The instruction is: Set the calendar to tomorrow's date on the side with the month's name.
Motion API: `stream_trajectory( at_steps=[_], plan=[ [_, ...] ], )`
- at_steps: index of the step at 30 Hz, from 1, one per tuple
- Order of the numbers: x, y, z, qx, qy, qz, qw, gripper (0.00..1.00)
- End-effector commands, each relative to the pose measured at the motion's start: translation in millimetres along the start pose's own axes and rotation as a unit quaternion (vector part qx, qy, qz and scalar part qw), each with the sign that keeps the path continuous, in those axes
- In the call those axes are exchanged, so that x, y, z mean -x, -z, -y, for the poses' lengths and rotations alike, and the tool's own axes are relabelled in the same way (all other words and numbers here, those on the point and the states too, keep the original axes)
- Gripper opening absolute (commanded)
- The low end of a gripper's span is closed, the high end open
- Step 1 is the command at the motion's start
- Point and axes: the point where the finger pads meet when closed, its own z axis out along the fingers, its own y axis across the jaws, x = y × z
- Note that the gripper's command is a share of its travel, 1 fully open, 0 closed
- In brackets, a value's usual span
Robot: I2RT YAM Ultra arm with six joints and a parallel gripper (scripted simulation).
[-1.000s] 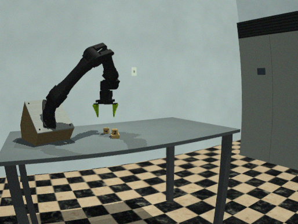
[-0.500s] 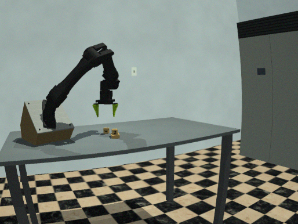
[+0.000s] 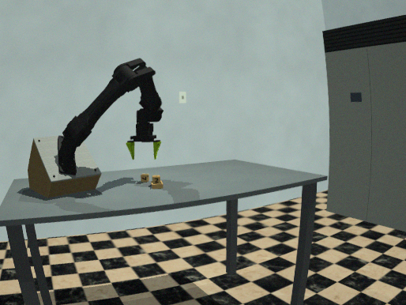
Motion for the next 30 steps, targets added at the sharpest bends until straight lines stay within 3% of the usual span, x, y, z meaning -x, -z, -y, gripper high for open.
stream_trajectory(
  at_steps=[1,17,23,26,27,30],
  plan=[
    [9,18.6,4,-0.01,-0.006,0.025,1.0,1.0],
    [9,17.9,3,-0.01,-0.019,0.025,0.999,1.0],
    [5,10.4,-3,-0.005,-0.138,0.019,0.99,1.0],
    [5,10.3,-3,-0.005,-0.14,0.019,0.99,1.0],
    [12,17.6,8,-0.008,-0.186,0.033,0.982,1.0],
    [13,17.4,8,-0.008,-0.223,0.035,0.974,1.0]
  ],
)
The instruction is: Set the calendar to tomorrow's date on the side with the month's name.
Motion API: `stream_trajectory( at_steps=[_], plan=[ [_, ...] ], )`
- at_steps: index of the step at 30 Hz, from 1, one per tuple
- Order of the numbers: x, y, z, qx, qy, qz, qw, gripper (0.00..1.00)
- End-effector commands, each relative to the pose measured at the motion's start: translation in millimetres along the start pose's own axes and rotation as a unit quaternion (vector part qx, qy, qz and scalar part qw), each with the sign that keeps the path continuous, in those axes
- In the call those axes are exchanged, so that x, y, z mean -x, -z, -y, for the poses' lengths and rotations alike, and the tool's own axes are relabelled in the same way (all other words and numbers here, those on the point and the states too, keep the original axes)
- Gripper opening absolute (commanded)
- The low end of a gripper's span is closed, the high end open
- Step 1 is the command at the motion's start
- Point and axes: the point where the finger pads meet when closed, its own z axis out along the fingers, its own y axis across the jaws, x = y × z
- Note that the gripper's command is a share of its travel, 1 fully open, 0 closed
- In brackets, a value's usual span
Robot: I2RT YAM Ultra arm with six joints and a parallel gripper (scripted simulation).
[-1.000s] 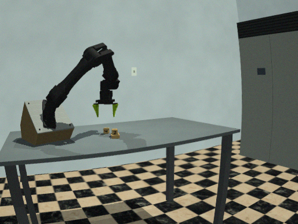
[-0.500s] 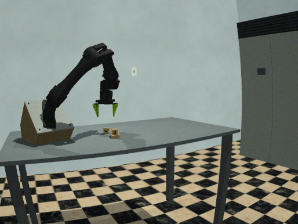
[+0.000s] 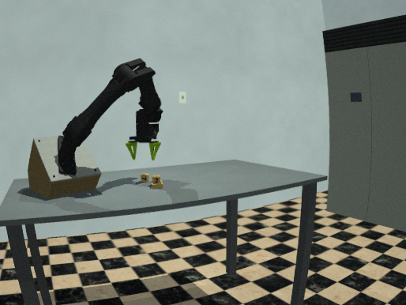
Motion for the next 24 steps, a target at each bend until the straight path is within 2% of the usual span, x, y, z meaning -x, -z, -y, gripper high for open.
stream_trajectory(
  at_steps=[1,11,13,18,19,24],
  plan=[
    [17,19.6,7,-0.003,-0.08,0.037,0.996,1.0],
    [13,15.0,5,0.001,-0.226,0.033,0.974,1.0],
    [13,15.0,5,0.001,-0.226,0.033,0.974,1.0],
    [5,8.3,0,0.003,-0.323,0.022,0.946,1.0],
    [5,8.0,0,0.003,-0.326,0.022,0.945,1.0],
    [12,11.7,7,0.006,-0.407,0.031,0.913,1.0]
  ],
)
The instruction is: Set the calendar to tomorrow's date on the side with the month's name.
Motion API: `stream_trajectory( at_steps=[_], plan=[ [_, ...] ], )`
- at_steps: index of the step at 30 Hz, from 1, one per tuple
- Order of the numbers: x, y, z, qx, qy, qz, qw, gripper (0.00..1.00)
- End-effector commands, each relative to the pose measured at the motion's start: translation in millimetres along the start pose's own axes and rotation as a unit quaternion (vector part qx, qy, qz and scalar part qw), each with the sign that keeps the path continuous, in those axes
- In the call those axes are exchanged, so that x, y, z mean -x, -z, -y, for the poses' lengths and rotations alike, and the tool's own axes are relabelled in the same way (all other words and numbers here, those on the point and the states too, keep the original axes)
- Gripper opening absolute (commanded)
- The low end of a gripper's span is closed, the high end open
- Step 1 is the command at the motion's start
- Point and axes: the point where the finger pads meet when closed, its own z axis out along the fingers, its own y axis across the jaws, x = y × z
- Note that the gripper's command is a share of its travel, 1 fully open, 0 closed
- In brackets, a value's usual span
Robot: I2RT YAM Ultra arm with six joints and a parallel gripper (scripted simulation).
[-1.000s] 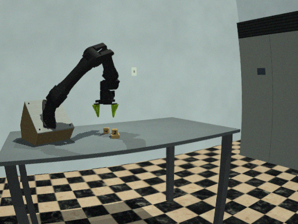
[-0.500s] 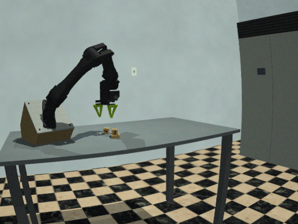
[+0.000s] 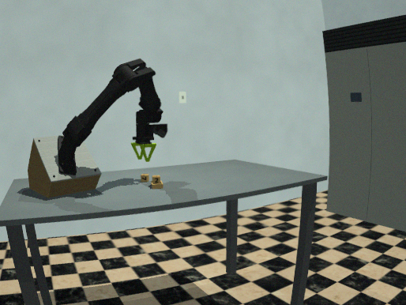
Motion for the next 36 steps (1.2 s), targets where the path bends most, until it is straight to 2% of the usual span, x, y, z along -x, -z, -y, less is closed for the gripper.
stream_trajectory(
  at_steps=[1,4,7,9,14,19,20,36],
  plan=[
    [13.1,14.2,-1.8,0.014,-0.087,0.025,0.996,1.0],
    [8.0,11.5,-2.1,0.012,-0.139,0.021,0.99,1.0],
    [6.7,10.5,-1.9,0.011,-0.154,0.02,0.988,1.0],
    [4.9,8.0,-0.7,0.01,-0.206,0.017,0.978,1.0],
    [10.4,10.9,-1.6,0.016,-0.271,0.022,0.962,1.0],
    [7.3,9.4,-0.8,0.013,-0.29,0.018,0.957,1.0],
    [7.3,9.4,-0.8,0.013,-0.29,0.018,0.957,0.45],
    [7.3,9.4,-0.8,0.013,-0.29,0.018,0.957,0.45]
  ],
)
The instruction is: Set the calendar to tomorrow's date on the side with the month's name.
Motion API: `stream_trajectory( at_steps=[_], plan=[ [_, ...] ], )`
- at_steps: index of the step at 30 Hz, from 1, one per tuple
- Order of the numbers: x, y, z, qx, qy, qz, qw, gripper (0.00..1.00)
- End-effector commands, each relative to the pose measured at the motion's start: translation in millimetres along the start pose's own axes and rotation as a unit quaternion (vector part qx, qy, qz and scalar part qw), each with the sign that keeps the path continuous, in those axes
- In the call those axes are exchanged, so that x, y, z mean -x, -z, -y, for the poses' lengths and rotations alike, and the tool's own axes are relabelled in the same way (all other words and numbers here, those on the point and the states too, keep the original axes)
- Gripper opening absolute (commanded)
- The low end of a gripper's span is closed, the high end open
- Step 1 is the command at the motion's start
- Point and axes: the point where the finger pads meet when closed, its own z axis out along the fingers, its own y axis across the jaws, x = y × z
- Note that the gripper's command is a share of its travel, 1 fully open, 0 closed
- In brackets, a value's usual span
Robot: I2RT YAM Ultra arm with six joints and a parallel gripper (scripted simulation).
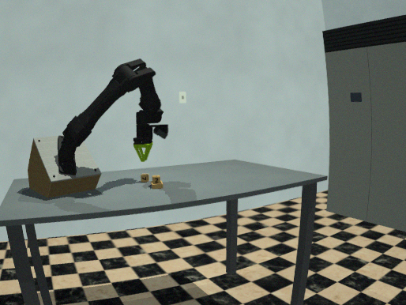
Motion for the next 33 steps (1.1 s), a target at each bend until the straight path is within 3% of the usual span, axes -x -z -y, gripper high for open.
stream_trajectory(
  at_steps=[1,23,33],
  plan=[
    [5,11.4,-4,0.015,-0.01,0.013,1.0,0.45],
    [5,10.9,-4,0.015,-0.01,0.013,1.0,0.45],
    [-4,-2.8,-3,0.003,0.007,0.007,1.0,0.45]
  ],
)
